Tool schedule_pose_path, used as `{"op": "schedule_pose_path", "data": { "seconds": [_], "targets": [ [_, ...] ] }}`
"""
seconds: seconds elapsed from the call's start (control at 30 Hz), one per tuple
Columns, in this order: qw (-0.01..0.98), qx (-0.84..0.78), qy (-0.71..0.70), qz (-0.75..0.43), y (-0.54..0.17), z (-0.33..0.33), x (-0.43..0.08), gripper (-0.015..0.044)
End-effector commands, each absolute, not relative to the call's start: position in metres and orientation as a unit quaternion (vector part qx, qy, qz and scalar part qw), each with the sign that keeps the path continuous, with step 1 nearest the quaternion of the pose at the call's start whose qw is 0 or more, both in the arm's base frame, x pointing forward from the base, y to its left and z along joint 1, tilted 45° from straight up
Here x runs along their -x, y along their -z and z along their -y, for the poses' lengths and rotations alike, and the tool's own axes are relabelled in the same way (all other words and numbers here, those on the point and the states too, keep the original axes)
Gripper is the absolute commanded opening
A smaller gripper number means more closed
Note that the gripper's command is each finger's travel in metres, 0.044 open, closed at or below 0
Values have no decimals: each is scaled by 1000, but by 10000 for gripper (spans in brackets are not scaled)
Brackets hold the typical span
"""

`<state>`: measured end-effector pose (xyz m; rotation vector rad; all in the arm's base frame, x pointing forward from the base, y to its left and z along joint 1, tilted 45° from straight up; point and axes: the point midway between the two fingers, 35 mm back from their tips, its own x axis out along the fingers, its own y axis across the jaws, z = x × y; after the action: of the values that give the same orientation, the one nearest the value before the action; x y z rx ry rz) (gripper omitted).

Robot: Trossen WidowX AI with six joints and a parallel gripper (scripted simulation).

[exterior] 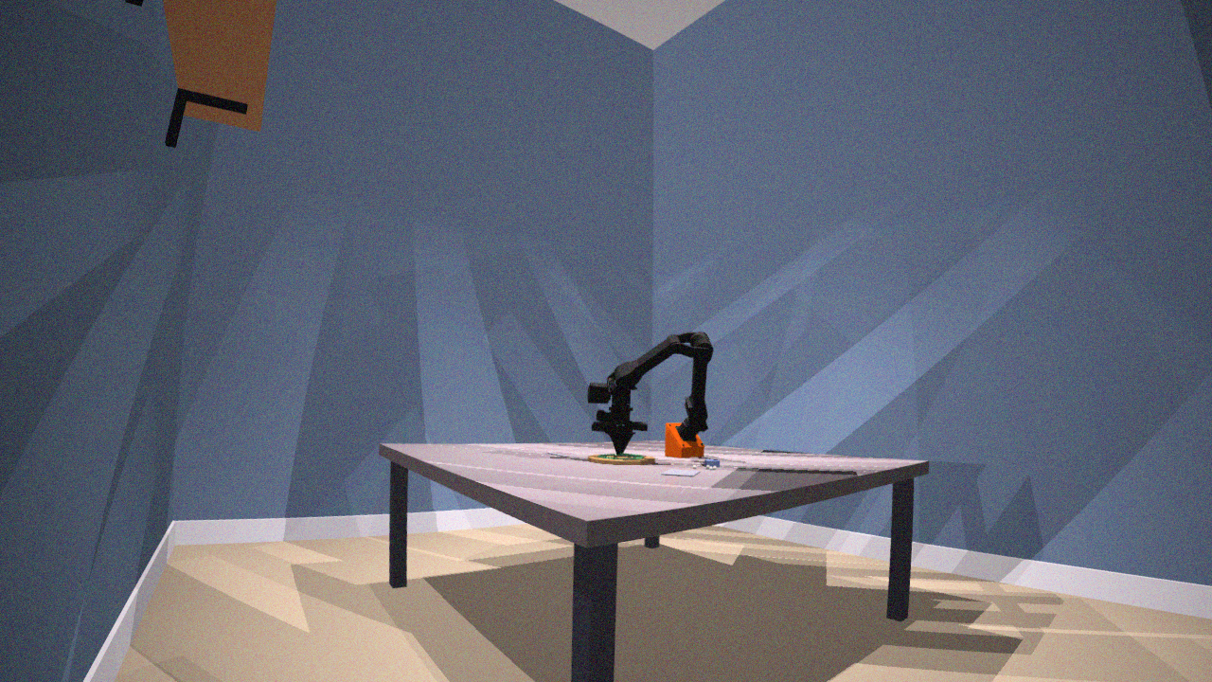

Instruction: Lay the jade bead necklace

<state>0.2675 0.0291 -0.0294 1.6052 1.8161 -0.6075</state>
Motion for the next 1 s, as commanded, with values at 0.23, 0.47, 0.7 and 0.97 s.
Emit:
{"op": "schedule_pose_path", "data": {
  "seconds": [0.23, 0.47, 0.7, 0.97],
  "targets": [
    [316, -610, 230, -689, 29, -29, -268, 0],
    [316, -610, 230, -689, 29, -29, -268, 0],
    [316, -610, 230, -689, 29, -29, -268, 0],
    [312, -611, 232, -689, 25, -25, -267, 0]
  ]
}}
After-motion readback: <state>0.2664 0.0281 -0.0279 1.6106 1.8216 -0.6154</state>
